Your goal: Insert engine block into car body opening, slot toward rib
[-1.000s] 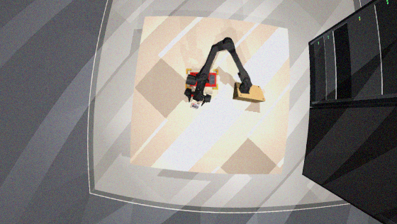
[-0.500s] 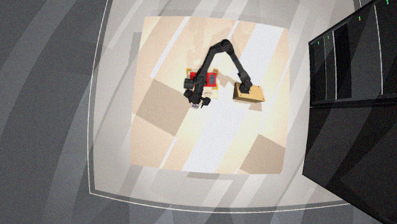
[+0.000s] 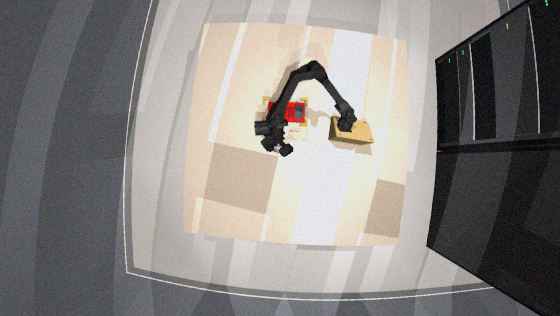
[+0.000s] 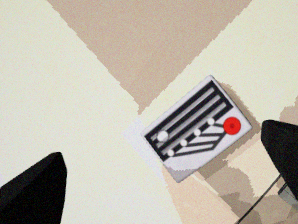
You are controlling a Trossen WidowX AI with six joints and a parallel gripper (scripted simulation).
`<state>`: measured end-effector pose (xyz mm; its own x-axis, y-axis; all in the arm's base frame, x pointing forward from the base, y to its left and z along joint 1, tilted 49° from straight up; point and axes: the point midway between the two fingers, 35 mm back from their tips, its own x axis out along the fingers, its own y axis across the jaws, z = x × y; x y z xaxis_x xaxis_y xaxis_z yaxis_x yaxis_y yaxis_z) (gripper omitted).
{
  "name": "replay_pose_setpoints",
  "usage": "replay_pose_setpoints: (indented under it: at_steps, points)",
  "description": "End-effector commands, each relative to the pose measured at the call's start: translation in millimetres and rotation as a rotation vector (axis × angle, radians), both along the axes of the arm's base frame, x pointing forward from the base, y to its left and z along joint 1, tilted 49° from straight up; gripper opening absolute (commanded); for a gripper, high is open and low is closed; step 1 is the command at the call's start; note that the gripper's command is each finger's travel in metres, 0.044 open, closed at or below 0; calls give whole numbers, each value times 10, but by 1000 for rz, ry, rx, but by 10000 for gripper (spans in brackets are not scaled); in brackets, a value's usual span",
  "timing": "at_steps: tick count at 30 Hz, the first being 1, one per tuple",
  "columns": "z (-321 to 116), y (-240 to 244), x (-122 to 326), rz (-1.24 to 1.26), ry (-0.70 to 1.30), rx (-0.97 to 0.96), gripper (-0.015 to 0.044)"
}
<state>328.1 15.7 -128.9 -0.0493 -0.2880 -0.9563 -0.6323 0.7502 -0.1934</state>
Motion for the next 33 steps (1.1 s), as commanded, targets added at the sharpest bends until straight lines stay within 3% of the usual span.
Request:
replay_pose_setpoints:
  at_steps: [1,14,33]
  points:
    - [-8,25,7,-108,-11,-65,440]
    - [75,152,30,-457,-141,-303,440]
    - [273,375,111,-799,-494,-556,440]
